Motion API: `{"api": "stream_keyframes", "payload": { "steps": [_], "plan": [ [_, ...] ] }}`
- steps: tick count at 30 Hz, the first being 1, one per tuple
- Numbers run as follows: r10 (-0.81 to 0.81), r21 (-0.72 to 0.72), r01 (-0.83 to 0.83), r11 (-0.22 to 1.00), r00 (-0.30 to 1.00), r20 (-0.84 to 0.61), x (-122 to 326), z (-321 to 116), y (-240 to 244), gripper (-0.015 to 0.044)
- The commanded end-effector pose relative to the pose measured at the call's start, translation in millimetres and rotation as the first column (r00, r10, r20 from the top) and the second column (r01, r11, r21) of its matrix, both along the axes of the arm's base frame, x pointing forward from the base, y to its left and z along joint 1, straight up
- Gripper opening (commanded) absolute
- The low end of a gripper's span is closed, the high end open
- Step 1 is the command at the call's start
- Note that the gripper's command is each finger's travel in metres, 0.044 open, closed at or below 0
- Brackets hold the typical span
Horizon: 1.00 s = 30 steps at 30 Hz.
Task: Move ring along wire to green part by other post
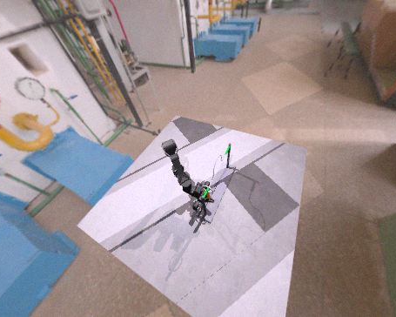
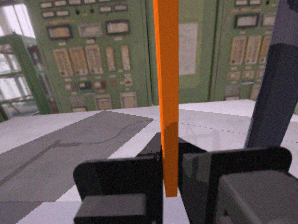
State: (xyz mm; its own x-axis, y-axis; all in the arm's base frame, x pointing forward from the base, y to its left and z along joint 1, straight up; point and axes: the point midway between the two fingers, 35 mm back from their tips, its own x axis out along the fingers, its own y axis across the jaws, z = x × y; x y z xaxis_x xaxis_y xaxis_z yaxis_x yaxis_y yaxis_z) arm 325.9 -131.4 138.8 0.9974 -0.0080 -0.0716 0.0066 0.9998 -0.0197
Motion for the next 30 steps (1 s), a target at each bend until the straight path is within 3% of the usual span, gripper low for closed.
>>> {"api": "stream_keyframes", "payload": {
  "steps": [1, 30],
  "plan": [
    [0.000, 0.008, 0.000, 1.000, 1.000, -0.001, -1, -1, 5, -0.0150],
    [0.000, 0.064, 0.000, 0.998, 1.000, 0.002, 0, -1, 41, -0.0150]
  ]
}}
